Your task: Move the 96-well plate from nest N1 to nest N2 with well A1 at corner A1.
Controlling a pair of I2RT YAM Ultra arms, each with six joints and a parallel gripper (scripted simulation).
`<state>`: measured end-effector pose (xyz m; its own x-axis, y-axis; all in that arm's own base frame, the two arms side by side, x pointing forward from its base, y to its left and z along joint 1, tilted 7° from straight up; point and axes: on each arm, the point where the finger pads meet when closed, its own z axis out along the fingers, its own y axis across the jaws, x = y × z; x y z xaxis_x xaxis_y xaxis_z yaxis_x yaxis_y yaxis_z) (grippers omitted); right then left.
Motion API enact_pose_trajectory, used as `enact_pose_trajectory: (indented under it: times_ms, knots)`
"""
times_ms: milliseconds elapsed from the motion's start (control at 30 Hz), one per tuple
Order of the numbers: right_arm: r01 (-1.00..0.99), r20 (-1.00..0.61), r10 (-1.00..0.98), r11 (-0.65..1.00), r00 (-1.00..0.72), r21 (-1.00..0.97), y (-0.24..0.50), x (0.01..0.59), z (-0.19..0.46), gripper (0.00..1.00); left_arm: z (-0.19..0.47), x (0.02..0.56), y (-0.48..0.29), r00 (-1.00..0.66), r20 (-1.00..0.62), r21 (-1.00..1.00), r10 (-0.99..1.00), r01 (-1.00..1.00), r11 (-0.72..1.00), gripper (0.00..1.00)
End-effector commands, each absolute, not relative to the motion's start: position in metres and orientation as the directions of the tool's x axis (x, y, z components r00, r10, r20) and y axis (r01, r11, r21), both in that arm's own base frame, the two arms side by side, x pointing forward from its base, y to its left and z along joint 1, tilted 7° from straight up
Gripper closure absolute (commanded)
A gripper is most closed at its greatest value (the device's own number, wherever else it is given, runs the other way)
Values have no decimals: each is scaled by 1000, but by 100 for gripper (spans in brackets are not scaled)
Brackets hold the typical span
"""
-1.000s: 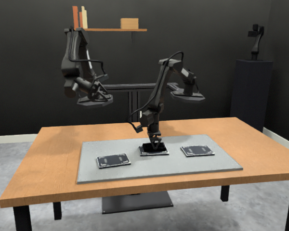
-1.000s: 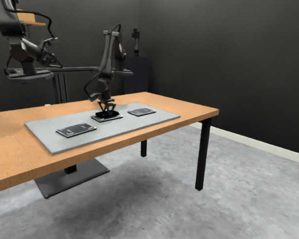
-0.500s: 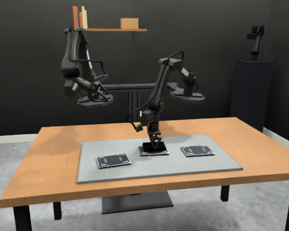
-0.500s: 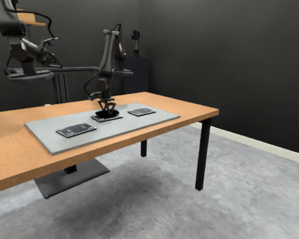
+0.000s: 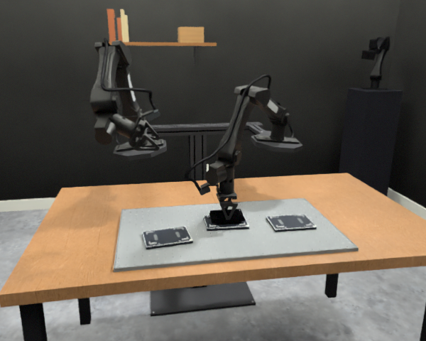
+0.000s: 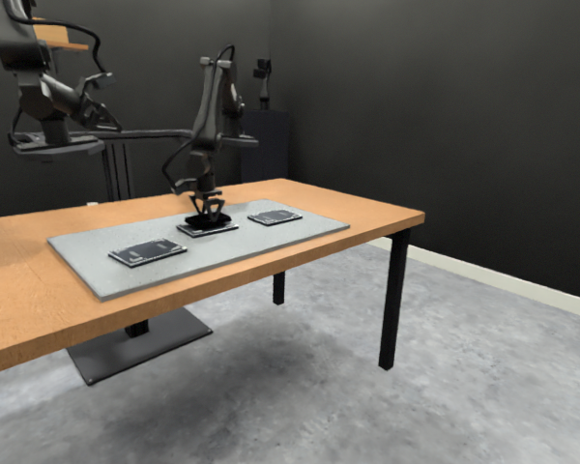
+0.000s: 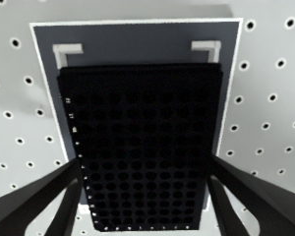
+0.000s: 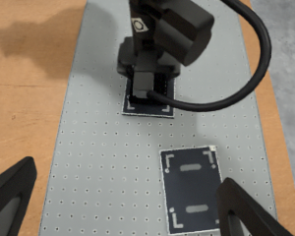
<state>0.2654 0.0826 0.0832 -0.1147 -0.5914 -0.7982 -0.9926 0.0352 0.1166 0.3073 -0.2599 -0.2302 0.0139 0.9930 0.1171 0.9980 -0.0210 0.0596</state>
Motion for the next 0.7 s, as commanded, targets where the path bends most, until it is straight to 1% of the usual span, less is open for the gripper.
enact_pose_trajectory:
  times_ms: [0, 500, 667]
  knots:
    - [-994, -809, -578, 37, -103, 101, 82, 273, 89, 0, -229, 311, -265, 22, 102, 74, 995, 997, -30, 22]
    - [-994, -809, -578, 37, -103, 101, 82, 273, 89, 0, -258, 317, -264, 17, 95, 77, 995, 997, -25, 22]
    - [-994, -809, -578, 37, -103, 101, 82, 273, 89, 0, -254, 312, -263, 20, 105, 64, 994, 998, -27, 22]
